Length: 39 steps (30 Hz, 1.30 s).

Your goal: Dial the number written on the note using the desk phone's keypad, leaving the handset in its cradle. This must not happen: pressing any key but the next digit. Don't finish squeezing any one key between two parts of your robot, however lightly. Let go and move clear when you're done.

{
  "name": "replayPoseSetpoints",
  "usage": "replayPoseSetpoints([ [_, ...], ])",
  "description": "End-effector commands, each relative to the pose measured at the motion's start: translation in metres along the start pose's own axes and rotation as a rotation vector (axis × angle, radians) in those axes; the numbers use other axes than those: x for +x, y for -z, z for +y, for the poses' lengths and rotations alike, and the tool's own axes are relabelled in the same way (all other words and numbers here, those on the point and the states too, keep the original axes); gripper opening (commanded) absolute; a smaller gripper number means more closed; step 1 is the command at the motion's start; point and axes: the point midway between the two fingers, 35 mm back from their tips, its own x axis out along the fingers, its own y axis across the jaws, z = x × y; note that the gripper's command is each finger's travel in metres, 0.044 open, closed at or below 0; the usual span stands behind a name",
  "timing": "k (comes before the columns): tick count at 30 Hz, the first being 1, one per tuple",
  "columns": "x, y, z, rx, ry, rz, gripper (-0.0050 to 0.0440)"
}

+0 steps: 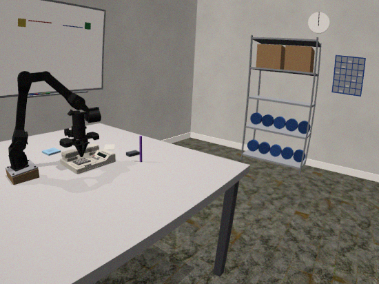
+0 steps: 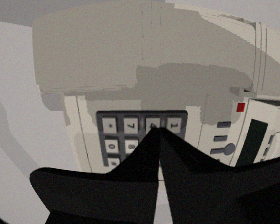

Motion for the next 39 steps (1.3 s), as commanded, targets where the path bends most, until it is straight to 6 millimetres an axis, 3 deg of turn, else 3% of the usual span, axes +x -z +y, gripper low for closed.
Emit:
replayPoseSetpoints([
  [1, 0.0092, -0.0013, 0.0024, 0.005, -0.012, -0.006, -0.005],
  [39, 0.0129, -0.0013, 0.0025, 0.005, -0.012, -0.006, -0.005],
])
